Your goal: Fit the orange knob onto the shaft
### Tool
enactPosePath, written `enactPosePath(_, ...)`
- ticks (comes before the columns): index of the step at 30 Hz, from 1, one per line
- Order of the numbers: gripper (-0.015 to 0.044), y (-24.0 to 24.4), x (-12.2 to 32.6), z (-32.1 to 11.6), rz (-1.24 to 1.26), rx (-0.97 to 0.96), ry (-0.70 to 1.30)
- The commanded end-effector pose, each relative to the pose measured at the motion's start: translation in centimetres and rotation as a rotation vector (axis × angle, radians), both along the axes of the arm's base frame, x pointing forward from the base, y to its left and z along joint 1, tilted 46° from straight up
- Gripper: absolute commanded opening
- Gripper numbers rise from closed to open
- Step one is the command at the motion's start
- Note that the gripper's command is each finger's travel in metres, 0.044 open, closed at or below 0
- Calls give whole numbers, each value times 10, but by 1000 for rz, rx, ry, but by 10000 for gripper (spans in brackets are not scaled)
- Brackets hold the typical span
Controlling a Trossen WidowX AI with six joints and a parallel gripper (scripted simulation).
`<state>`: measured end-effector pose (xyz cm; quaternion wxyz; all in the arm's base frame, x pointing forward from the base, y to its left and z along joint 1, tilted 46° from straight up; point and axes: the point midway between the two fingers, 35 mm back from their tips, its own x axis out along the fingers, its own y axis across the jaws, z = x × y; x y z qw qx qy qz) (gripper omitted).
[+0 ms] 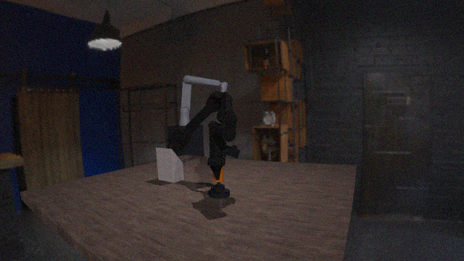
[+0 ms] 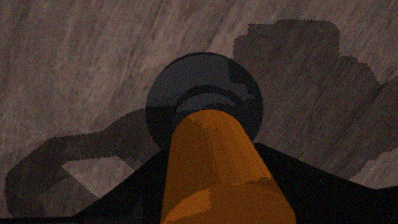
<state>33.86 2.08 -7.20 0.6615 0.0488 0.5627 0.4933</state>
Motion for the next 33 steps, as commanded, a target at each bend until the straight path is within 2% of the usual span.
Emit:
enactPosePath(1, 0, -2, 3, 3, -3, -2, -10)
enactPosePath(33, 0, 0, 1, 3, -3, -2, -10)
